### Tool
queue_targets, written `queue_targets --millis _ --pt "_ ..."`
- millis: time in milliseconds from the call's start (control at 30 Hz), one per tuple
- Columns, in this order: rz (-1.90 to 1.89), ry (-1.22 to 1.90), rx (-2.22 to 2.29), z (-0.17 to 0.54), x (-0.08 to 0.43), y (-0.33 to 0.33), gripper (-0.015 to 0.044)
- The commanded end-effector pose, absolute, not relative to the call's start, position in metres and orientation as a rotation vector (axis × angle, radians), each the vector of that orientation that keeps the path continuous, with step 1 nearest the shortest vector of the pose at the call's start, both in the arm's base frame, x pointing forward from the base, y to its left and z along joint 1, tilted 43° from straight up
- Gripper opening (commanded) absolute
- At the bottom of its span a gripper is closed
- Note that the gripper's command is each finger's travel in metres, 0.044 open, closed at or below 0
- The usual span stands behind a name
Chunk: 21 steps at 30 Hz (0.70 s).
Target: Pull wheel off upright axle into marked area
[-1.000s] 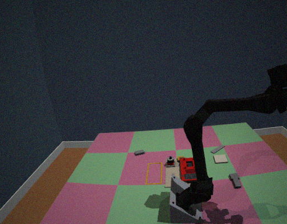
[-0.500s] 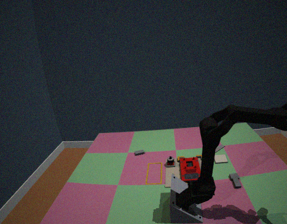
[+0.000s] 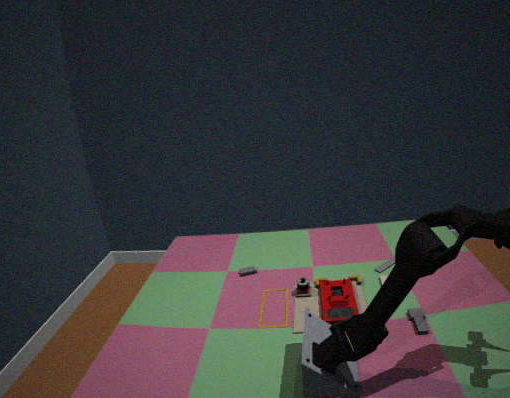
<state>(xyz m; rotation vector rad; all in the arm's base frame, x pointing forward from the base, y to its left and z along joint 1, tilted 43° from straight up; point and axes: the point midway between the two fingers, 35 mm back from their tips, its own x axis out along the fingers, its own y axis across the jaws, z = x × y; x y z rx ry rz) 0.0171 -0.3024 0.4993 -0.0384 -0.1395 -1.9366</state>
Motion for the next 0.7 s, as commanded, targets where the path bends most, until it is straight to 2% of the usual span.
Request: queue_targets --millis 0,333,667 --pt "-1.805 -0.077 0.031 0.476 0.061 -0.319 0.03" --pt "-1.584 0.017 0.305 0.402 0.173 -0.334 0.03" --pt "-1.395 0.216 0.562 0.301 0.3 -0.286 0.03"
